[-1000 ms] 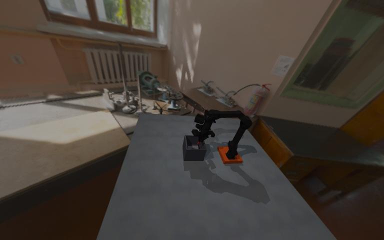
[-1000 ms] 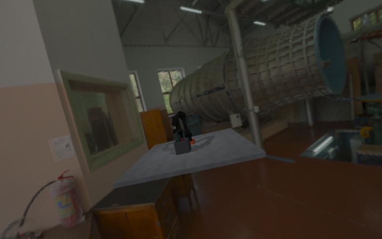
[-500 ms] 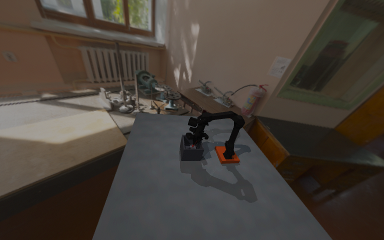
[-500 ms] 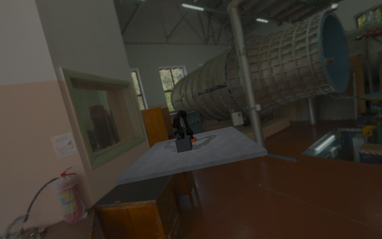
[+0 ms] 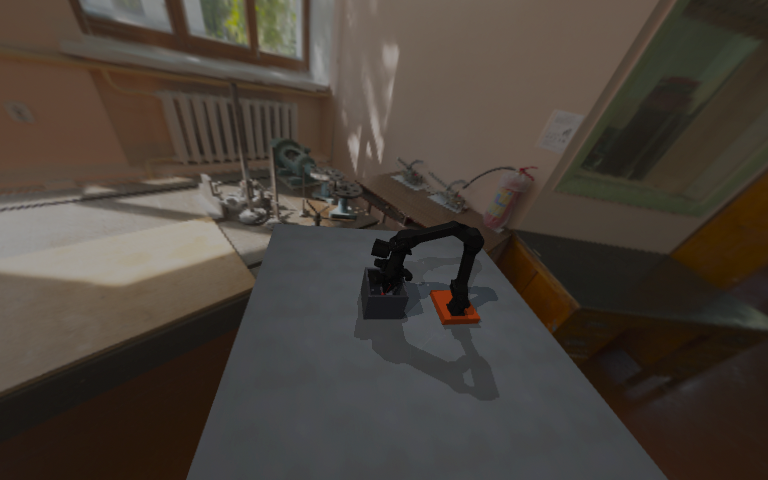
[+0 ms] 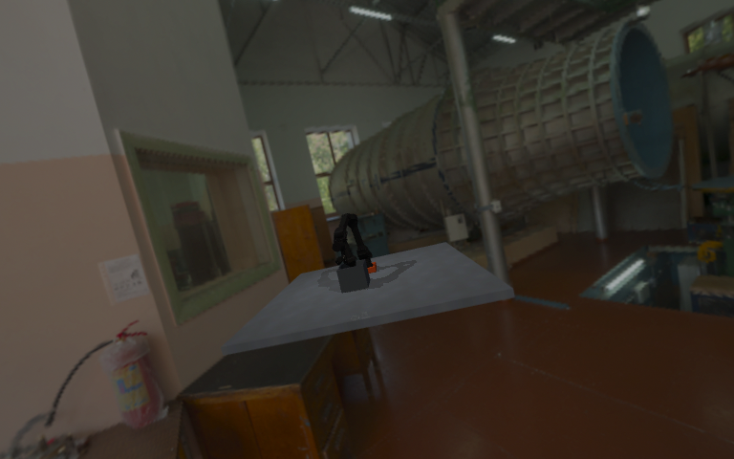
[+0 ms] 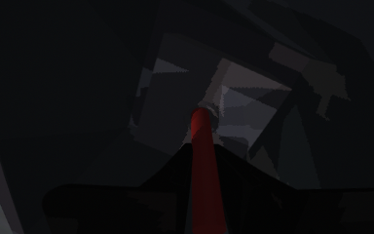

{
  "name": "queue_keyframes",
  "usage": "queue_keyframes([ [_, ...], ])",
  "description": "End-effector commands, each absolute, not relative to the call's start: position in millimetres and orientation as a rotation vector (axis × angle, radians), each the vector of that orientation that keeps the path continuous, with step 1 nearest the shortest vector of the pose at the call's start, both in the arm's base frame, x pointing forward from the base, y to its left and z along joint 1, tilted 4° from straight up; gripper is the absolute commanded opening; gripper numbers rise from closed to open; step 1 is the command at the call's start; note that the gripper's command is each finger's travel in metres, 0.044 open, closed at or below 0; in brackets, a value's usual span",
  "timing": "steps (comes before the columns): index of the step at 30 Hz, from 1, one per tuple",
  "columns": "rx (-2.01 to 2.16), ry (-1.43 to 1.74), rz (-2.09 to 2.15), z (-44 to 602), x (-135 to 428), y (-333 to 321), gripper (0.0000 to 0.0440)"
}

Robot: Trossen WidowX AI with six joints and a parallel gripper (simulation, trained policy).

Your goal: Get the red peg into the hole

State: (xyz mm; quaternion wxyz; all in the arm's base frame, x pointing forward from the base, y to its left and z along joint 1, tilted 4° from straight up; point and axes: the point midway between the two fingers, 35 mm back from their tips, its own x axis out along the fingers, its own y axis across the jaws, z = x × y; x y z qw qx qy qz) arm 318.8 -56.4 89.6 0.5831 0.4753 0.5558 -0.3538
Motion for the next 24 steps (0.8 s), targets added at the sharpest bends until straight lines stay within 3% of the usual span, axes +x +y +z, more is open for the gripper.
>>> queue_keyframes([
  [1, 1.089, 1.331, -0.824, 75.3, 316.9, -55.9, 0.0030],
  [5, 1.074, 1.359, -0.829, 68.3, 314.1, -55.6, 0.0130],
  [7, 1.073, 1.370, -0.831, 67.3, 313.9, -55.2, 0.0150],
  [24, 1.167, 1.378, -0.764, 96.4, 328.4, -67.6, 0.0153],
])
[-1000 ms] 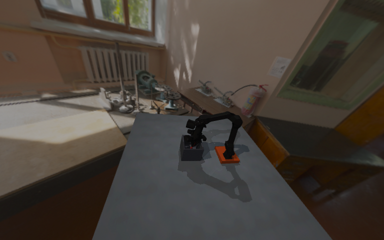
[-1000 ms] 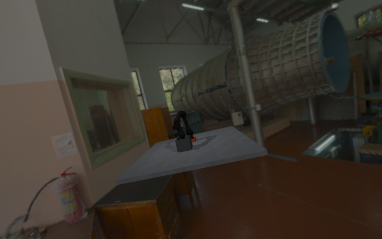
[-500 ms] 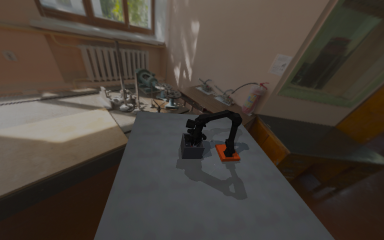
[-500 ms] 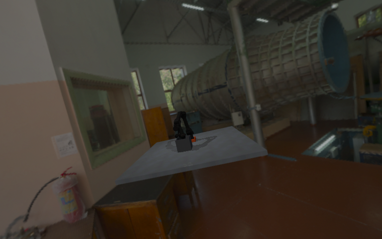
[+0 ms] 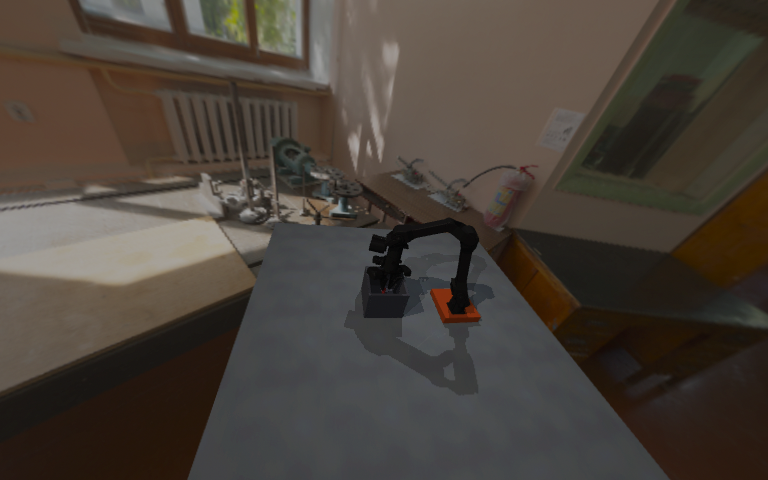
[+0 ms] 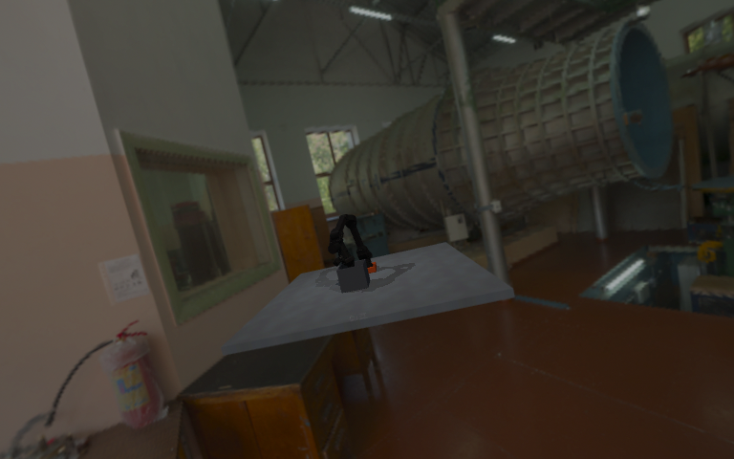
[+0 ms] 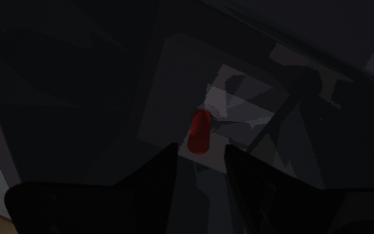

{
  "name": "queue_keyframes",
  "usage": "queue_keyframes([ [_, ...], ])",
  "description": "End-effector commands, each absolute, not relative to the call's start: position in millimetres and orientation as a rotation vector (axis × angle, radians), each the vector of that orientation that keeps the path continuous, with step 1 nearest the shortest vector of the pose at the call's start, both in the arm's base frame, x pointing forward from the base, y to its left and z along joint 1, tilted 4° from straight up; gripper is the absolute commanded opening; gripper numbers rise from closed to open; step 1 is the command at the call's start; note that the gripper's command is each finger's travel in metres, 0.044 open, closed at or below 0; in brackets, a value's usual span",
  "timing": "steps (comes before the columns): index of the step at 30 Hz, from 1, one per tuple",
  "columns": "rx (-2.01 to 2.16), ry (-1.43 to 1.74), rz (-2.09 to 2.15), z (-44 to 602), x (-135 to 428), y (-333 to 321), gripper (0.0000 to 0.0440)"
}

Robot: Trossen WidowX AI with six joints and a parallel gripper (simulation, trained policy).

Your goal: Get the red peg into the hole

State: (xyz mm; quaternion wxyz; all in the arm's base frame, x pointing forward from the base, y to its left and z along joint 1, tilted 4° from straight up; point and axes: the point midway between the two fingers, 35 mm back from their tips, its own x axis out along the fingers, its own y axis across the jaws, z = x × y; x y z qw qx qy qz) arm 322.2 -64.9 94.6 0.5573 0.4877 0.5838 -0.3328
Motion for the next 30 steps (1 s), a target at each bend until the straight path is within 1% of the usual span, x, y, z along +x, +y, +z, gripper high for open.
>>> queue_keyframes([
  [1, 1.172, 1.376, -0.757, 98.8, 329.8, -68.1, 0.0154],
  [16, 1.263, 1.325, -0.616, 135.5, 349.0, -73.5, 0.0161],
  [30, 1.305, 1.308, -0.501, 141.6, 366.0, -82.1, 0.0158],
])
